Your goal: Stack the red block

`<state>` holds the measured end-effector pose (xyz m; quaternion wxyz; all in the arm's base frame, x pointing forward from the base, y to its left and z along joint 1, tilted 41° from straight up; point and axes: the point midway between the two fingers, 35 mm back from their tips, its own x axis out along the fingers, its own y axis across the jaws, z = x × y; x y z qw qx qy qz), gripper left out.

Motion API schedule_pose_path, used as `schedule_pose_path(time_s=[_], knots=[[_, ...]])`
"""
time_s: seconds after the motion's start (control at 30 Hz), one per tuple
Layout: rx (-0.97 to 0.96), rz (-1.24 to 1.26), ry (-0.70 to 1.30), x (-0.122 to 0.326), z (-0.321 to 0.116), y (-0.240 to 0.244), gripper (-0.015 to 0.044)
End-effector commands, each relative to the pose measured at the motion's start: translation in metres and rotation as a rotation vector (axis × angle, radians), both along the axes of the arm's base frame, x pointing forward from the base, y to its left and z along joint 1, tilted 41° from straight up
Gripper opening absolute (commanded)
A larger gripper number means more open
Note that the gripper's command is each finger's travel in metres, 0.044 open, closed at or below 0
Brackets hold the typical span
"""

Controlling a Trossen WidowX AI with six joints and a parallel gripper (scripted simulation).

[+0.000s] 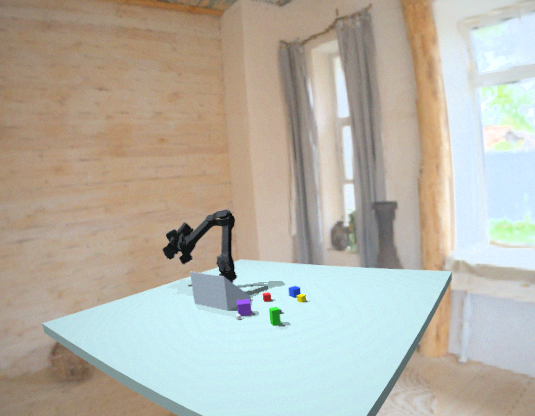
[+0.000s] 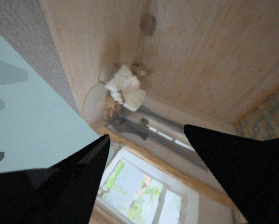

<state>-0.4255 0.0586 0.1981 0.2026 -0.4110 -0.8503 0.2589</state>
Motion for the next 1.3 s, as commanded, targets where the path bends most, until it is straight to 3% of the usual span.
schedule_pose_path(time_s=[0.0,0.2,0.6,0.93,1.27], knots=[[-0.003,0.006,0.003,0.0,0.0,-0.002,0.0426],[-0.094,0.22,0.058,-0.011,-0.008,-0.064,0.044],[-0.294,0.734,-0.038,-0.002,-0.036,-0.224,0.044],[-0.471,0.992,-0.147,0.045,-0.054,-0.312,0.044],[-0.707,1.265,-0.421,0.14,-0.089,-0.407,0.044]])
